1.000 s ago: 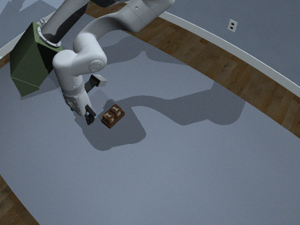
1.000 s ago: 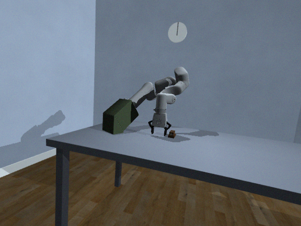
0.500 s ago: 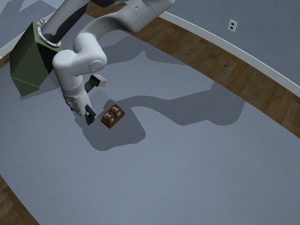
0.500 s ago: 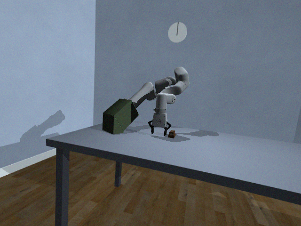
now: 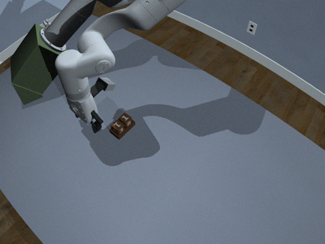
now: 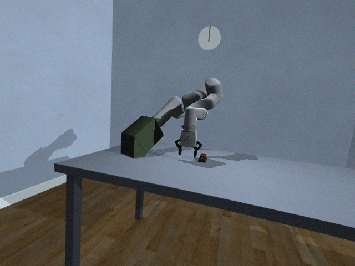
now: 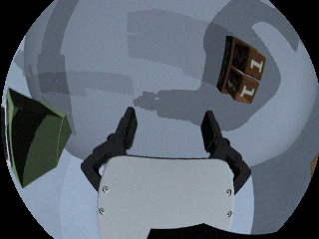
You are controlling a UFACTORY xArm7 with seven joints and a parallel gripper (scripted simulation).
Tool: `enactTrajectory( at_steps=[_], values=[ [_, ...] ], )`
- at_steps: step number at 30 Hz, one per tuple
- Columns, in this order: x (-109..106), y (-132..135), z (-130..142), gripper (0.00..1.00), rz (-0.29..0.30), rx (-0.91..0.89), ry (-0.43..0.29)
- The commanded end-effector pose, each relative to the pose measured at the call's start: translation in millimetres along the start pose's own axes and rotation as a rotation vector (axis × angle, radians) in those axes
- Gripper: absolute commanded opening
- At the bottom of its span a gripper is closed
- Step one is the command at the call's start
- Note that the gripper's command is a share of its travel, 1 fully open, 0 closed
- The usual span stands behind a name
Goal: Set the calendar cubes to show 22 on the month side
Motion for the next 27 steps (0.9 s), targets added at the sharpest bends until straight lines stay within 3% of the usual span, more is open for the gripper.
enactTrajectory(
  at_steps=[1, 6, 16, 20, 27],
  values=[
    [-12.5, 0.4, 0.8, 1.0, 0.001, 0.0, -0.003],
    [-23.6, 0.3, 0.8, 1.0, 0.001, 0.0, -0.003],
    [-24.6, 2.9, -0.6, 1.0, 0.001, -0.085, -0.003],
    [-24.6, 21.6, -10.9, 1.0, 0.001, -0.13, -0.003],
    [-24.6, 26.6, -13.7, 1.0, 0.001, -0.216, -0.003]
  ],
)
Point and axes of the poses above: the point where the finger pads meet when closed, its own x axis out along the fingers, its own y axis across the jaws, z = x × y, the point moved 3 cm from there along -x, back along the fingers, and after that the axes turned 10 degrees about -x, right-handed, at the moved point
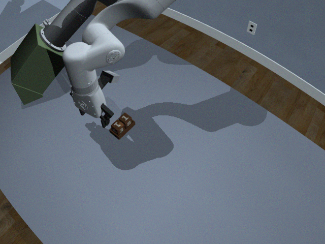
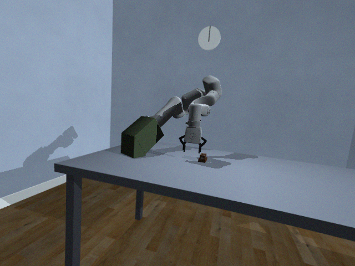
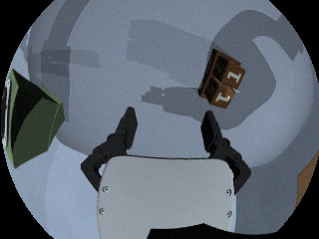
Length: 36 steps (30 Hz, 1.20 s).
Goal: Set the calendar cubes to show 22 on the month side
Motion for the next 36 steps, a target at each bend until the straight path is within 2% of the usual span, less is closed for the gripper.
enactTrajectory(
  at_steps=[1, 3, 10, 14, 18, 23, 27, 30, 36],
  values=[
    [-1.3, 4.0, -0.3, 1.0, 0.001, -0.097, -0.004],
    [-1.3, 18.1, -5.5, 1.0, 0.001, -0.107, -0.004],
    [-1.3, 25.9, -8.3, 1.0, 0.001, -0.116, -0.004],
    [-1.3, 29.5, -9.6, 1.0, 0.001, -0.228, -0.004],
    [-1.3, 50.6, -17.3, 1.0, 0.001, -0.238, -0.004],
    [-1.3, 51.3, -17.5, 1.0, 0.001, -0.247, -0.004],
    [-1.3, 54.9, -18.9, 1.0, 0.001, -0.359, -0.004],
    [-1.3, 73.8, -25.7, 1.0, 0.001, -0.368, -0.004],
    [-1.3, 78.1, -27.3, 1.0, 0.001, -0.421, -0.004]
  ],
)
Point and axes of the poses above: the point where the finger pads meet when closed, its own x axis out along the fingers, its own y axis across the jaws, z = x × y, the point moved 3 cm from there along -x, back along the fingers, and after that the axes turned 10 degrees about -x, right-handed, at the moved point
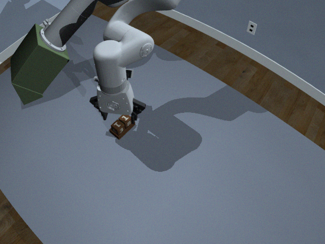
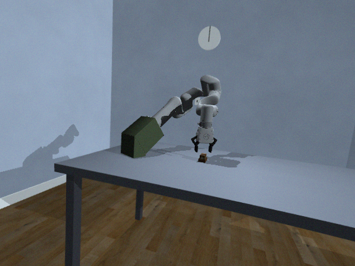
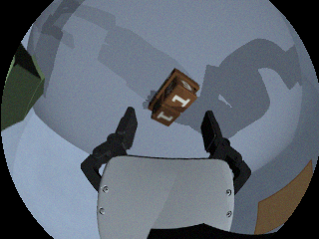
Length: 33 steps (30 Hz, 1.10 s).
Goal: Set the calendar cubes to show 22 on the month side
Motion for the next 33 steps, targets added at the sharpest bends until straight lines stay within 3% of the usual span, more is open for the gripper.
enactTrajectory(
  at_steps=[1, 4, 8, 15, 18, 24, 28, 33],
  values=[
    [-1.3, 3.3, 1.2, 1.0, 0.0, -0.073, -0.004],
    [-1.3, 4.5, 1.2, 1.0, 0.0, -0.108, -0.004],
    [-1.3, 27.0, 1.9, 1.0, 0.0, -0.119, -0.004],
    [-1.3, 31.5, 2.1, 1.0, 0.0, -0.239, -0.004],
    [-1.3, 51.6, 2.7, 1.0, 0.0, -0.25, -0.004],
    [-1.3, 54.8, 2.8, 1.0, 0.0, -0.259, -0.004],
    [-1.4, 58.5, 2.9, 1.0, -0.001, -0.369, -0.004],
    [-1.4, 81.5, 3.6, 1.0, -0.001, -0.38, -0.004]
  ],
)
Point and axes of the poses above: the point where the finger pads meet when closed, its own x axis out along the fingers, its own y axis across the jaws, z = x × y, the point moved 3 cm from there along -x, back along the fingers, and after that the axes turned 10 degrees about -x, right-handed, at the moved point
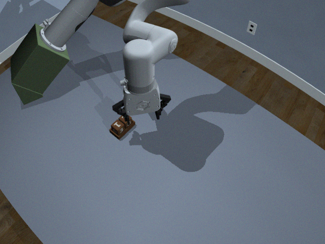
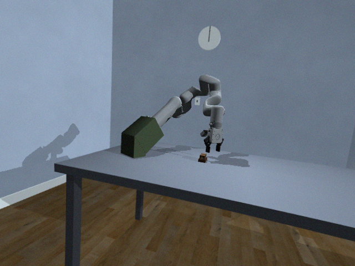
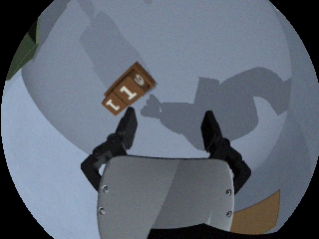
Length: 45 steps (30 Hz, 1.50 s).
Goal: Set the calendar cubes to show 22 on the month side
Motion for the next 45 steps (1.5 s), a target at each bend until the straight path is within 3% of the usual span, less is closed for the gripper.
enactTrajectory(
  at_steps=[1, 8, 12, 21, 34, 45],
  values=[
    [-1.4, 8.2, 5.1, 1.0, 0.0, -0.012, -0.004],
    [-1.4, 11.9, 6.7, 1.0, 0.0, -0.129, -0.004],
    [-1.4, 32.7, 15.5, 1.0, 0.0, -0.141, -0.004],
    [2.6, 33.1, 15.7, 1.0, 0.0, -0.141, -0.004],
    [35.7, 33.1, 15.9, 1.0, 0.0, -0.141, -0.004],
    [38.3, 33.1, 15.9, 1.0, 0.0, -0.141, -0.004]
  ],
)
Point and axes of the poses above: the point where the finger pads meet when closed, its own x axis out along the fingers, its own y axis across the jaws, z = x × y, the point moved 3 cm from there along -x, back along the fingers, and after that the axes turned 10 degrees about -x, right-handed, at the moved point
